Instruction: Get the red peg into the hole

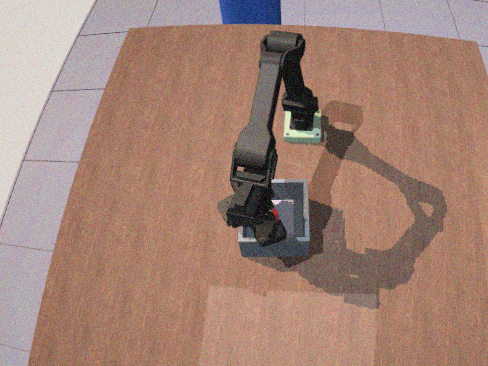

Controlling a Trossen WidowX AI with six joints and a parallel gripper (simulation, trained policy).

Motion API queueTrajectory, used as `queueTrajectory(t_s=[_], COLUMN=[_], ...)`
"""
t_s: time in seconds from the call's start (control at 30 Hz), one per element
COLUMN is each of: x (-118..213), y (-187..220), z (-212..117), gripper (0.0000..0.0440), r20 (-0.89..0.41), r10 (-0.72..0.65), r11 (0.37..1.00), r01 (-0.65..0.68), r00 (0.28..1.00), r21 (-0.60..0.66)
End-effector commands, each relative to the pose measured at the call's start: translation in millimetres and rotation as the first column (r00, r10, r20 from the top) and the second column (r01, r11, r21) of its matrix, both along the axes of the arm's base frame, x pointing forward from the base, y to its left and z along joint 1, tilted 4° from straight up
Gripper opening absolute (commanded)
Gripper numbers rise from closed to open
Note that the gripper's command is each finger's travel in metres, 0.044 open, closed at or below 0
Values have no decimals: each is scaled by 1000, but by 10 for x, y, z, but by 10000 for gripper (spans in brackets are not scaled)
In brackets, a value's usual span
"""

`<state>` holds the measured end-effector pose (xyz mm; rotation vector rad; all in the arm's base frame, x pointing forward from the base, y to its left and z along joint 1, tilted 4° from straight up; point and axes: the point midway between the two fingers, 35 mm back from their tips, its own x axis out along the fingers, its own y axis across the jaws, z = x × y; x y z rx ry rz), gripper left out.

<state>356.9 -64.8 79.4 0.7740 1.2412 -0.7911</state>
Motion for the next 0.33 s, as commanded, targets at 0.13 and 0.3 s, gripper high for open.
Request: queueTrajectory(t_s=[0.13,0.3], x=[81,119], y=[-108,-210], z=[0,1], gripper=[115,105], r20=[-18,-30], r10=[4,1], r11=[1000,1000], r01=[-4,-1], r00=[1000,1000], r21=[15,19])
